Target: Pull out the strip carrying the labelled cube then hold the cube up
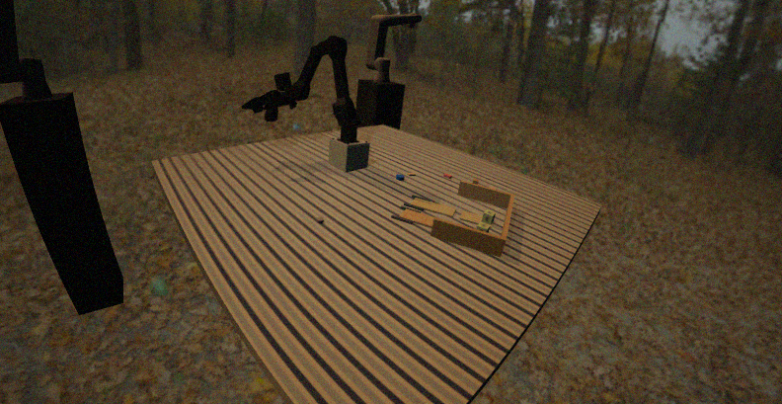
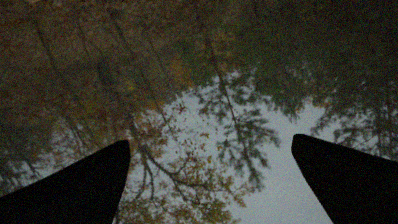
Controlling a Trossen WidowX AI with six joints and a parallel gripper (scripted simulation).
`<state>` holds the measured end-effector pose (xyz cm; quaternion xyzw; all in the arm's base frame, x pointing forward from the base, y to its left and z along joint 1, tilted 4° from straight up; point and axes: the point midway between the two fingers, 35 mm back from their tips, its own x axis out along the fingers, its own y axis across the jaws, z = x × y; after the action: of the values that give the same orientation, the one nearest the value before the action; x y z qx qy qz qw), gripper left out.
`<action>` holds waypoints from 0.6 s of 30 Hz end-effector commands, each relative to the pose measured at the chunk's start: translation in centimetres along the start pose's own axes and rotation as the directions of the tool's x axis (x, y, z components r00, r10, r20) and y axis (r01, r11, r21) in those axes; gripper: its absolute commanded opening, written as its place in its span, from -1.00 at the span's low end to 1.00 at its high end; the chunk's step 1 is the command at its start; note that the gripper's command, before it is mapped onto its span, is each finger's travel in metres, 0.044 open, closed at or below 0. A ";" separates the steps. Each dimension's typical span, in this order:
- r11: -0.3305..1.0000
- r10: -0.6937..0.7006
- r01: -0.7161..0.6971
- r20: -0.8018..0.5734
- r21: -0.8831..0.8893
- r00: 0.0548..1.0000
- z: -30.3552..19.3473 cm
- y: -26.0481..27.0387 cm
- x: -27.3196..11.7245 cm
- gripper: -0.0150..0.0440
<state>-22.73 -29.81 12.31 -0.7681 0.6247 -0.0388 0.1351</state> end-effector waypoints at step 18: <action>0.475 -0.389 0.446 0.273 -0.759 0.880 4.2 -22.7 13.3 0.86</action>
<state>-3.19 -38.06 12.69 -0.8702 0.4327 0.1941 -0.1334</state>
